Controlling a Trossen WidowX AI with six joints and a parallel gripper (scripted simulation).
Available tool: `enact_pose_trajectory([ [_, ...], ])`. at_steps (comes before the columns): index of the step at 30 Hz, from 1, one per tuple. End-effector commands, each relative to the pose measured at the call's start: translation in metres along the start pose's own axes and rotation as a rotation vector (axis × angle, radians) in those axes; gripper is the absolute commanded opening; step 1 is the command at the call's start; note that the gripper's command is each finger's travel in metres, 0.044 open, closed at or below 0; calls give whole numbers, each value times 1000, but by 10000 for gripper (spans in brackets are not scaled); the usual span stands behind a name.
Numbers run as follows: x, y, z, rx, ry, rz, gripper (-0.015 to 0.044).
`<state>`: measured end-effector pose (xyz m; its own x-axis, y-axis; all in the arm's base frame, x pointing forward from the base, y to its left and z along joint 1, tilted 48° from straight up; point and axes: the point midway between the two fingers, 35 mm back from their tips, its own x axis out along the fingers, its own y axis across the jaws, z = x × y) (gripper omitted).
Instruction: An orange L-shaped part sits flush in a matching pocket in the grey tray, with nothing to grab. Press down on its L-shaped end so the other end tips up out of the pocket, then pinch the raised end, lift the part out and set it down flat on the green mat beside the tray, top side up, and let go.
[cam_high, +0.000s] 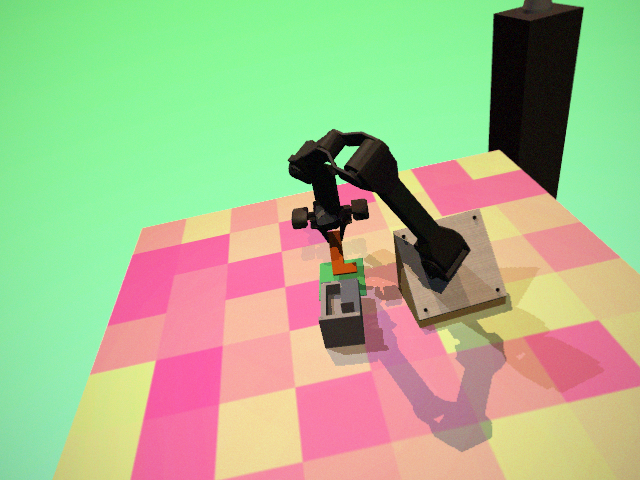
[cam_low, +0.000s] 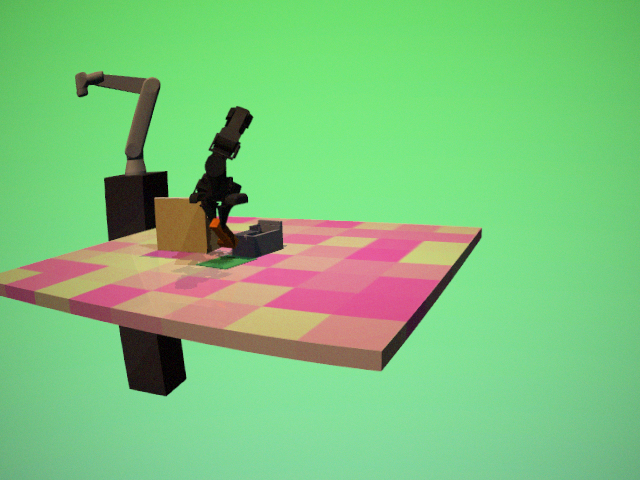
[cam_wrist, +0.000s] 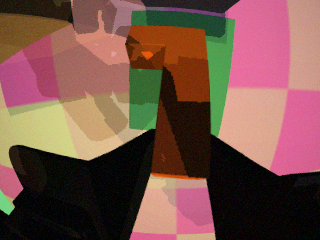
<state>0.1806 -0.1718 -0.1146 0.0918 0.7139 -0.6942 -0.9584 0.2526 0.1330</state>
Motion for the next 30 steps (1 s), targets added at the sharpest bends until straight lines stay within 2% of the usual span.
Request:
enact_pose_trajectory([
  [1,9,0,1,3,-4,0,0],
  [16,32,1,1,3,-5,0,0],
  [30,33,1,1,3,-5,0,0],
])
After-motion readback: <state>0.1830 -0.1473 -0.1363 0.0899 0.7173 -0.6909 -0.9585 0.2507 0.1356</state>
